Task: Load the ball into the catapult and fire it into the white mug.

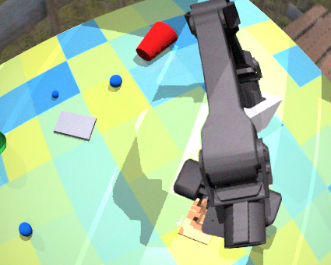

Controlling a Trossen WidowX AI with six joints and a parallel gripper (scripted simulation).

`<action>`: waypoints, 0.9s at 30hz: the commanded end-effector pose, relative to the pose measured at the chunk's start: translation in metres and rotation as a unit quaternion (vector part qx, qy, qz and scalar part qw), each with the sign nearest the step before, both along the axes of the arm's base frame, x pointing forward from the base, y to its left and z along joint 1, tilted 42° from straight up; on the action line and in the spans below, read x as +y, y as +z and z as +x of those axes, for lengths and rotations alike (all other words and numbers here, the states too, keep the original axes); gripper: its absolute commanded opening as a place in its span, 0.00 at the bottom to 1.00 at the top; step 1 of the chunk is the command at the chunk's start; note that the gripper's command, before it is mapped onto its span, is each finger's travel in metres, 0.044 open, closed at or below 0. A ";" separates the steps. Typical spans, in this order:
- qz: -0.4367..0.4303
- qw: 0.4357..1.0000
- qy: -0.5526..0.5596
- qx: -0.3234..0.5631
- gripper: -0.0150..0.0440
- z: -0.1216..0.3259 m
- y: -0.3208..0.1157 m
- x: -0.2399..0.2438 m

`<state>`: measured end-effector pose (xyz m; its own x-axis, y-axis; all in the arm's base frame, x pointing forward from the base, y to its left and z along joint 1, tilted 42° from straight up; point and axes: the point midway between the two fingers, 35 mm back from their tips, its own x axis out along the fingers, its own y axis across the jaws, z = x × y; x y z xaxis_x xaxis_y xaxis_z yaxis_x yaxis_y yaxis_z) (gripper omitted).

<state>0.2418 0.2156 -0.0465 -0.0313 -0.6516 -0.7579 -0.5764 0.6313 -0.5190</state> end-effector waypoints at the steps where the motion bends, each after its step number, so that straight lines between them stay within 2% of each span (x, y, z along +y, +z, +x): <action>1: 0.044 0.997 0.038 -0.050 1.00 0.041 -0.006 0.032; 9: 0.107 0.978 0.095 -0.152 1.00 0.111 -0.004 0.086; 17: 0.147 0.945 0.137 -0.258 1.00 0.175 0.015 0.129; 27: 0.150 0.942 0.140 -0.266 1.00 0.179 0.018 0.132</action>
<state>0.4177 0.3449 -0.0308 0.5345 -0.3368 -0.7752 -0.4537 0.6595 -0.5994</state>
